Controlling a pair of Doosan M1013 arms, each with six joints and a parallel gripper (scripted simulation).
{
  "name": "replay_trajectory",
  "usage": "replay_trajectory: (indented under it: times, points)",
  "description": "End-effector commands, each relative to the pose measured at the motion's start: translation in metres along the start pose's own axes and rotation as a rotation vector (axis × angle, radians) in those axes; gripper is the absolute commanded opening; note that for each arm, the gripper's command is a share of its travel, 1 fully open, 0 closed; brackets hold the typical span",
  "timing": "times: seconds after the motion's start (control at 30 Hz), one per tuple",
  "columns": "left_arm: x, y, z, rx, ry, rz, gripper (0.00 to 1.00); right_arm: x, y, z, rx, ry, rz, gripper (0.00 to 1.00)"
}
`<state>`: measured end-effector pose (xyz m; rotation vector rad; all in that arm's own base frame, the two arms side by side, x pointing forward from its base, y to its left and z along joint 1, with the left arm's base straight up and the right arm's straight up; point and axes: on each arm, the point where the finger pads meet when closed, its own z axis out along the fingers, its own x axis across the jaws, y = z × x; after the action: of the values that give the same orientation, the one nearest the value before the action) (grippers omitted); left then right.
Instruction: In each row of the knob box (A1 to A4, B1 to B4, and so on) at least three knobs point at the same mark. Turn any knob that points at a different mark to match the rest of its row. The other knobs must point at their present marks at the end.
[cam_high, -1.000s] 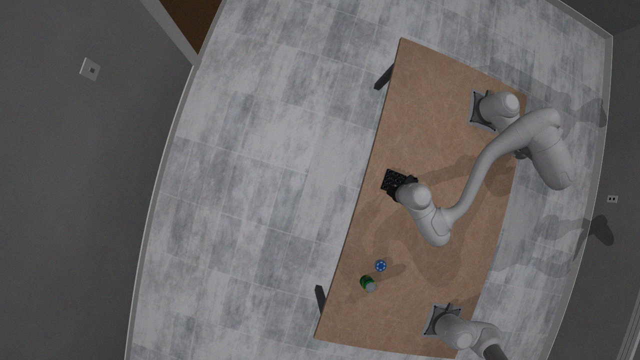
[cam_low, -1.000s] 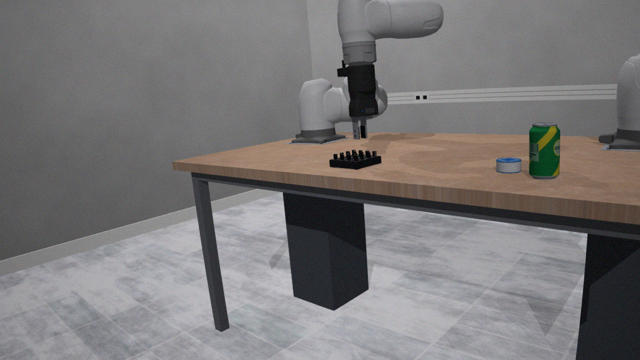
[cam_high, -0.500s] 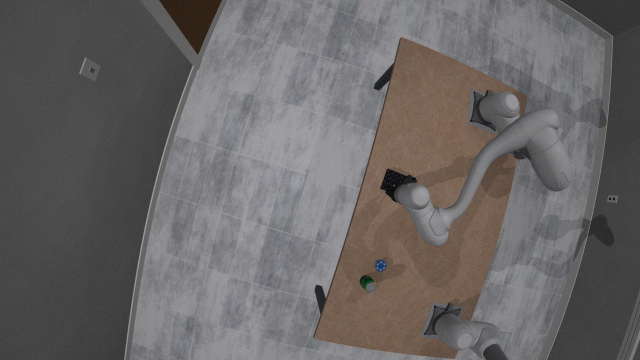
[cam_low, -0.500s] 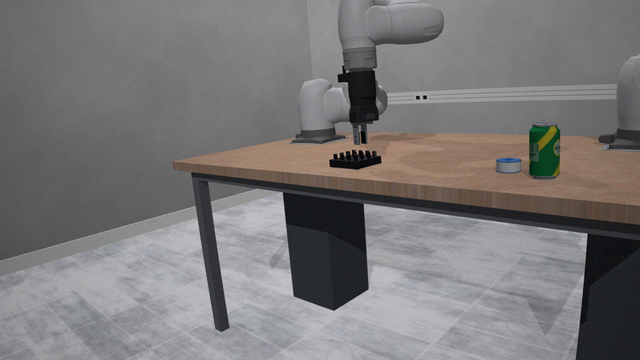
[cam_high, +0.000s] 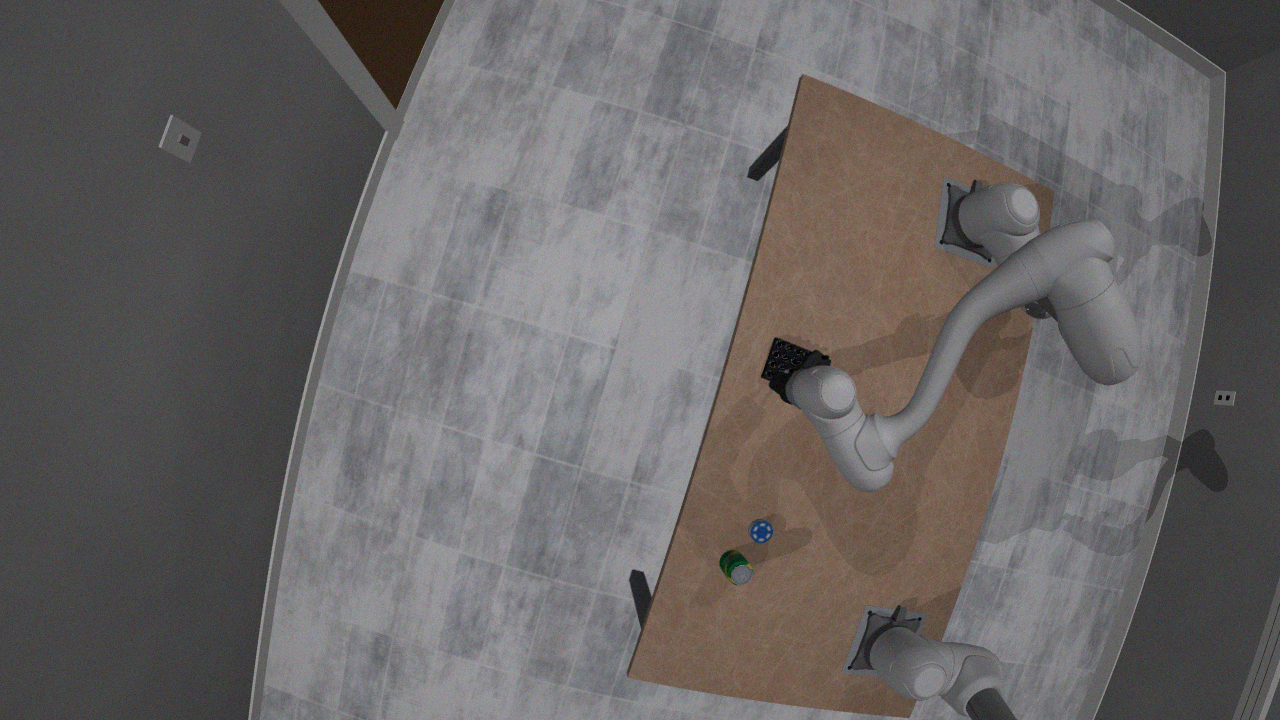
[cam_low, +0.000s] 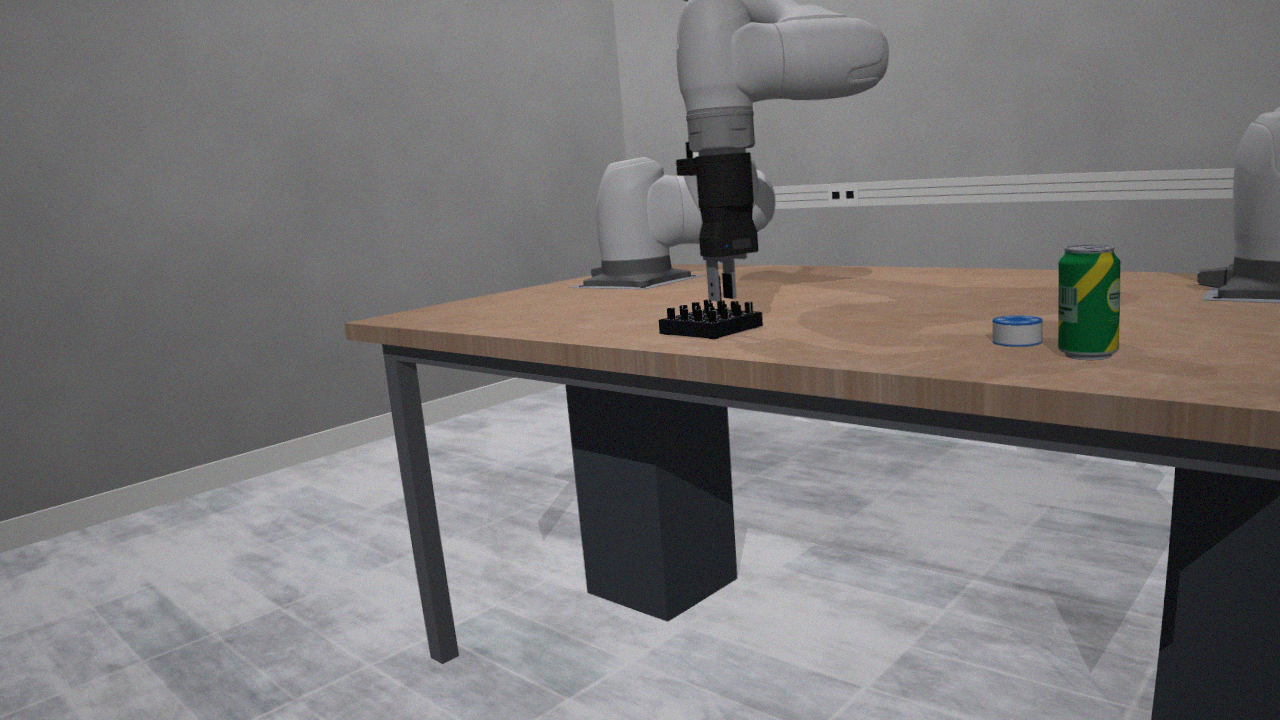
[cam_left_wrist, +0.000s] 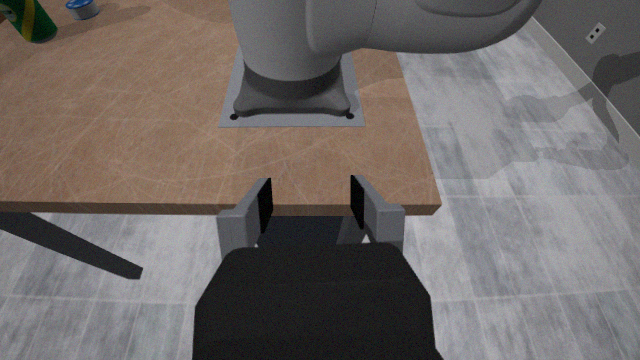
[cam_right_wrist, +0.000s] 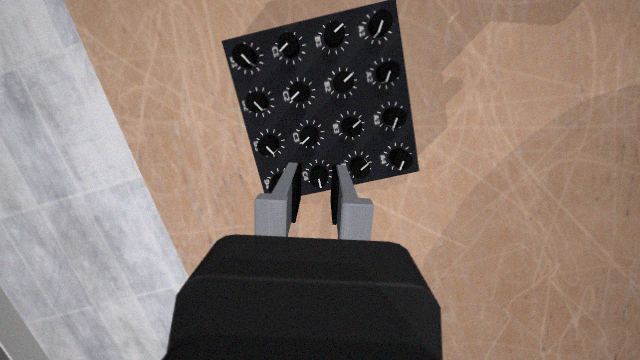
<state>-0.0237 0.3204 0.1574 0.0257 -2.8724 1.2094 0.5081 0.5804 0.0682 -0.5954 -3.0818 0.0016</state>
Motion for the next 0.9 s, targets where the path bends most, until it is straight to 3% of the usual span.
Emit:
replay_trajectory:
  times: [0.0,0.87]
  points:
    - [0.0017,0.0014,-0.0033,-0.012,0.0,-0.011,1.0,0.0026,0.0017,0.0057,-0.001,-0.005,-0.006,0.46]
    - [0.0017,0.0014,-0.0033,-0.012,0.0,-0.011,1.0,0.0024,0.0025,0.0075,-0.003,-0.006,-0.006,0.46]
